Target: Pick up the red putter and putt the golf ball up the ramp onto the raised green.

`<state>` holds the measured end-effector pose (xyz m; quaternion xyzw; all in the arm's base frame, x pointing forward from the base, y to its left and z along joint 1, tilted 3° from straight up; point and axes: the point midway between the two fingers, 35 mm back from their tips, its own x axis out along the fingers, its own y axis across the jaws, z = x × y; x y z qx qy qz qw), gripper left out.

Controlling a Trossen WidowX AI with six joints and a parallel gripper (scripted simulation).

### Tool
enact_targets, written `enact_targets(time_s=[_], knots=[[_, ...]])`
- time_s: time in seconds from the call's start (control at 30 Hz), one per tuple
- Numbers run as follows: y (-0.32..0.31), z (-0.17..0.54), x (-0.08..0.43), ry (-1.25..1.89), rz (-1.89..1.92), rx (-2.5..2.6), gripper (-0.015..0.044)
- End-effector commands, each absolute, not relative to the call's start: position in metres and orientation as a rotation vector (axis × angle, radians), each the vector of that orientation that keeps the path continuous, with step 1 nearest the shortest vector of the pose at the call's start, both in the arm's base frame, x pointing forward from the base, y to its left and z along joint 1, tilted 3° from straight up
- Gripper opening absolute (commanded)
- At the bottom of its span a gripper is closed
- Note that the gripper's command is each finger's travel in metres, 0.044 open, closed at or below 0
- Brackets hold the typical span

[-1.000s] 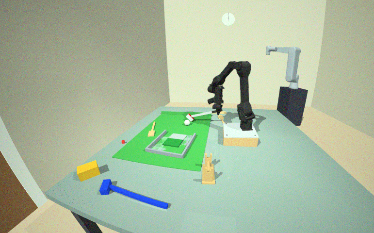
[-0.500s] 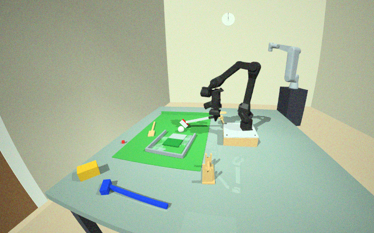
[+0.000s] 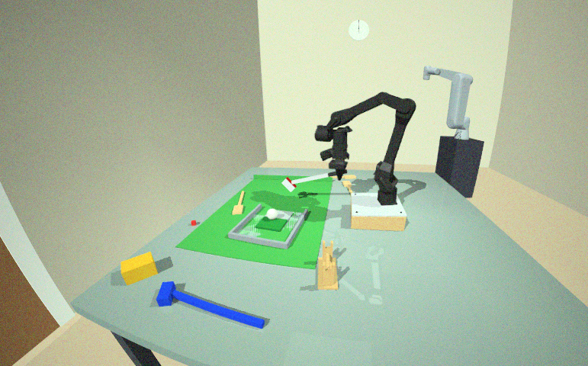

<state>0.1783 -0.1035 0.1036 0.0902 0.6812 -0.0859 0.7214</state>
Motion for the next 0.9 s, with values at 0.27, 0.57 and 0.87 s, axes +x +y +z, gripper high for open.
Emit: enact_targets(time_s=[0.27,0.57,0.87], knots=[[-0.1035,0.1067,0.1783,1.503,-0.191,0.199,0.0],[-0.1035,0.1067,0.1783,1.503,-0.191,0.199,0.0],[-0.1035,0.1067,0.1783,1.503,-0.191,0.199,0.0]])
